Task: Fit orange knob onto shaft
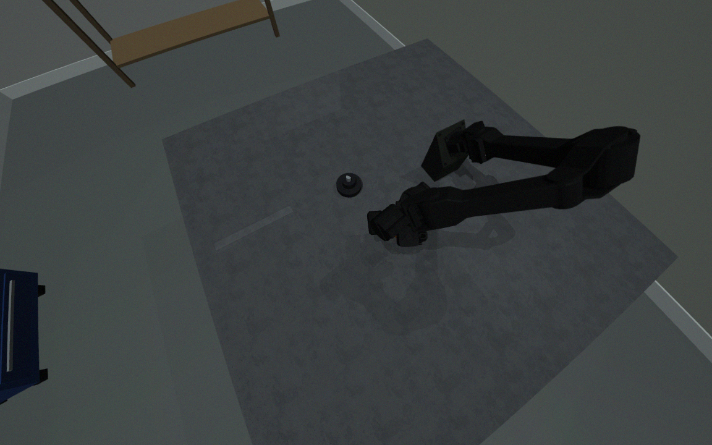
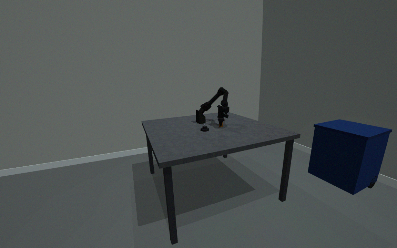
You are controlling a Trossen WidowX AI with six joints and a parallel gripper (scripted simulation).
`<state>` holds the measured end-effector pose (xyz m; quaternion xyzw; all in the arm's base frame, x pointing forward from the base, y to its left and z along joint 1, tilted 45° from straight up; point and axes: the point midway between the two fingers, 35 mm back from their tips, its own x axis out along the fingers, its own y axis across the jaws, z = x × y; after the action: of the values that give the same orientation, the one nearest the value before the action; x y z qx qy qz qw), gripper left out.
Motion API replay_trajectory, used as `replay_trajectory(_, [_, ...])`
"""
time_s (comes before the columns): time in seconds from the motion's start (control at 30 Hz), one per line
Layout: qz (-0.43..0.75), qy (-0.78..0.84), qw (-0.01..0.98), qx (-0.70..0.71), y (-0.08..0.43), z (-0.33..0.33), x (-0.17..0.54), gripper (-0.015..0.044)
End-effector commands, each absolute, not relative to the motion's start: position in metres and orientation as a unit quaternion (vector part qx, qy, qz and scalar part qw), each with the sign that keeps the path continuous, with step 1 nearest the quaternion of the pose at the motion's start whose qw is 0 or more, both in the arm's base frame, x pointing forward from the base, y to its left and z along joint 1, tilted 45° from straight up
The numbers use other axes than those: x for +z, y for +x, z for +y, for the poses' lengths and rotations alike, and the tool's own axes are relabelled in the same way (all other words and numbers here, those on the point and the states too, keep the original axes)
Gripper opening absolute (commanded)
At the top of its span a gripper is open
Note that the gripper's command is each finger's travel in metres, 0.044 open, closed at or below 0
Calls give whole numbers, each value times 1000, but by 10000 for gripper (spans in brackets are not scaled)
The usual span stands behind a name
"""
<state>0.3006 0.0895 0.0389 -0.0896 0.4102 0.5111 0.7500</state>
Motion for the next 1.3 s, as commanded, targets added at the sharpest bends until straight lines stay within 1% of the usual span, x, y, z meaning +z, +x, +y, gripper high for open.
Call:
replay_trajectory(0.0, [411, -89, 750, 510, 301, 89, 38, 170])
replay_trajectory(0.07, [411, -89, 750, 510, 301, 89, 38, 157])
replay_trajectory(0.27, [414, -92, 750, 508, 303, 72, 52, 0])
replay_trajectory(0.57, [417, -95, 749, 506, 299, 30, 90, 0])
replay_trajectory(0.87, [414, -91, 749, 508, 283, -6, 133, 0])
replay_trajectory(1.07, [414, -93, 753, 503, 282, -8, 136, 0])
replay_trajectory(1.27, [410, -110, 775, 469, 278, -13, 139, 0])
